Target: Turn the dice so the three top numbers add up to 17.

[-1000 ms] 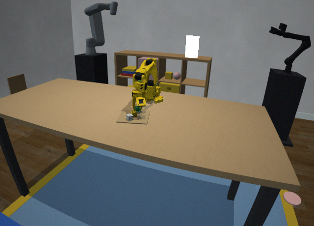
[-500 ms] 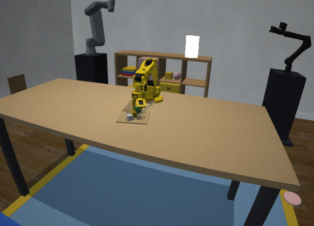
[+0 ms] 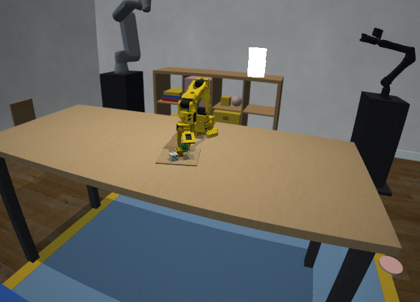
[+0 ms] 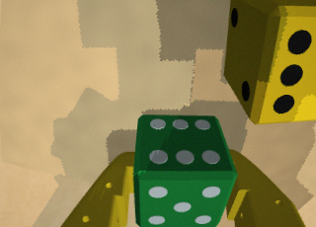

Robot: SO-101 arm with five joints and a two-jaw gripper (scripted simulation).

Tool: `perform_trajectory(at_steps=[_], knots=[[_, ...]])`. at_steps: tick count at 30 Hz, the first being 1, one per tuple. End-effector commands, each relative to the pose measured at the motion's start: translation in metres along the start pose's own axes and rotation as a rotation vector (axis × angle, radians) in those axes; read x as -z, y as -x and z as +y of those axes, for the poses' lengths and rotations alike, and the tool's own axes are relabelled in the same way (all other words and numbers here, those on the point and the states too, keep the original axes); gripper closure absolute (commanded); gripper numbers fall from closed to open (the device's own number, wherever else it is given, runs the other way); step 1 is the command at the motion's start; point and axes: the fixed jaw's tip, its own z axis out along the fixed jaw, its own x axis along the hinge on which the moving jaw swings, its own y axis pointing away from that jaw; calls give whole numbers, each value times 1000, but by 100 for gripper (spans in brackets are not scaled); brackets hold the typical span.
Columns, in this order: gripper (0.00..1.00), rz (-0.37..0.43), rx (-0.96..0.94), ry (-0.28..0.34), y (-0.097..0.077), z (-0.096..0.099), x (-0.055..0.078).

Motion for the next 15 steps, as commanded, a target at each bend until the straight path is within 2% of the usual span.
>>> perform_trajectory(at_steps=[1,15], knots=[[86,-17,-2,-10,1,-3,2],[77,-17,-2,-10,1,-3,2]])
